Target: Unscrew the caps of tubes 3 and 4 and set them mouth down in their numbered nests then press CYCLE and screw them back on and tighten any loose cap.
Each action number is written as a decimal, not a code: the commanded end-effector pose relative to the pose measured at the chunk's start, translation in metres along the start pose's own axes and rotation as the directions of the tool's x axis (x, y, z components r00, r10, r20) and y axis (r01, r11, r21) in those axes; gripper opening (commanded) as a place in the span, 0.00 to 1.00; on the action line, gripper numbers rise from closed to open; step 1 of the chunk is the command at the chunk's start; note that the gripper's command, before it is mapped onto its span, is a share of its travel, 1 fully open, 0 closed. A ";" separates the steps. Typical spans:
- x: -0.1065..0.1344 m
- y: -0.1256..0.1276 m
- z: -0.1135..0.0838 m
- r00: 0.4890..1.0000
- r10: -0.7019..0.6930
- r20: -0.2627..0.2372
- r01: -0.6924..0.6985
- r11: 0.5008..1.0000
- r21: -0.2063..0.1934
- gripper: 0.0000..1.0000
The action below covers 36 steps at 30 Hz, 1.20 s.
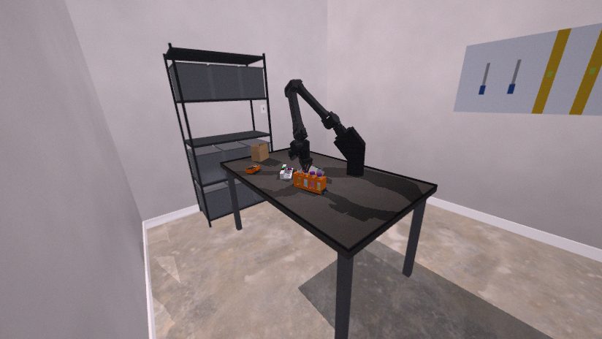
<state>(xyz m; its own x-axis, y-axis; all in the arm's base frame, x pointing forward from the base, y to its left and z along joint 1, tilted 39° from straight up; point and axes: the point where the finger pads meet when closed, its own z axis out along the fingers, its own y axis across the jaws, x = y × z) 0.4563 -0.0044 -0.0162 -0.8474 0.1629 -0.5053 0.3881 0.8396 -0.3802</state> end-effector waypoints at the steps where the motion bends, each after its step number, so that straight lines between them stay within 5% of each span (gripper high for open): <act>1: -0.009 0.001 0.010 0.965 0.263 0.003 -0.263 0.965 -0.001 0.00; 7: -0.009 0.001 0.010 0.867 0.497 0.003 -0.497 0.867 -0.003 0.00; 14: -0.009 0.001 0.011 0.694 0.720 0.002 -0.720 0.694 -0.003 0.00; 16: -0.009 0.001 0.011 0.694 0.720 0.002 -0.720 0.694 -0.003 0.00; 29: -0.009 0.001 0.012 0.212 0.977 -0.001 -0.977 0.212 -0.004 0.00; 36: -0.009 0.001 0.012 0.212 0.977 -0.001 -0.977 0.212 -0.004 0.00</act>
<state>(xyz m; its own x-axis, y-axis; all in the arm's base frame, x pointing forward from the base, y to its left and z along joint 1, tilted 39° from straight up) 0.4561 -0.0045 -0.0163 0.1197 0.8502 -0.5127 0.9245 0.0928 0.3698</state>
